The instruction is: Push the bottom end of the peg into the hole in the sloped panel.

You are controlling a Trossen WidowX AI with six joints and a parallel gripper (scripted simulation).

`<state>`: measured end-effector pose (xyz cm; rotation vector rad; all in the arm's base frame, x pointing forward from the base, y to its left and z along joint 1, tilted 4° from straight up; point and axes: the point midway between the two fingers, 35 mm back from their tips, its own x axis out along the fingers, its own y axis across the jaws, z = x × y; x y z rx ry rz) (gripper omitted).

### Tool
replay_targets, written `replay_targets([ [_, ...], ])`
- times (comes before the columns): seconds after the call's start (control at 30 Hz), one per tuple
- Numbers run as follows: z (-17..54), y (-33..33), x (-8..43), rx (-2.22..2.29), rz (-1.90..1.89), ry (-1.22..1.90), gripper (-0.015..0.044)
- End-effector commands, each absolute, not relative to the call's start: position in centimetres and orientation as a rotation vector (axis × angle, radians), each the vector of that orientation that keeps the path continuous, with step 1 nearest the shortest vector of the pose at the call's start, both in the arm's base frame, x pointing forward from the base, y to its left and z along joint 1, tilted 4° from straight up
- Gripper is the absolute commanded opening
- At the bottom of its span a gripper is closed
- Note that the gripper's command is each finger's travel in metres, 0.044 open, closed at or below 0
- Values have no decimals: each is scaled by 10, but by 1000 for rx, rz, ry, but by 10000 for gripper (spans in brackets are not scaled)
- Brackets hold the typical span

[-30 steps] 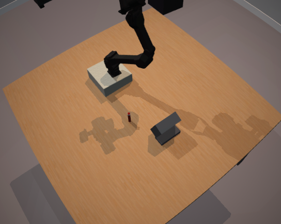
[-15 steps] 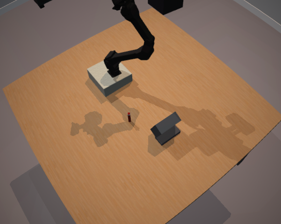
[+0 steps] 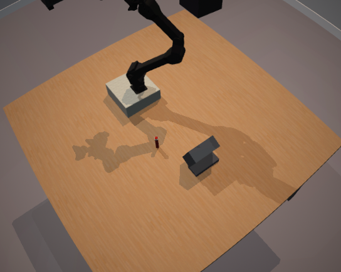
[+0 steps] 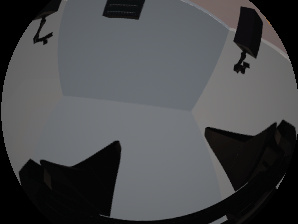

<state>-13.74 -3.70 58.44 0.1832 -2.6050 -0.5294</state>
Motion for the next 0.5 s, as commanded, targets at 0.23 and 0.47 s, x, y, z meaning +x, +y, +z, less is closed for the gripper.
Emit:
replay_targets([
  [0.23, 562, -86, -153, 411, -727, -2567, 440],
  [0.47, 548, -118, -158, 544, -876, -2505, 440],
])
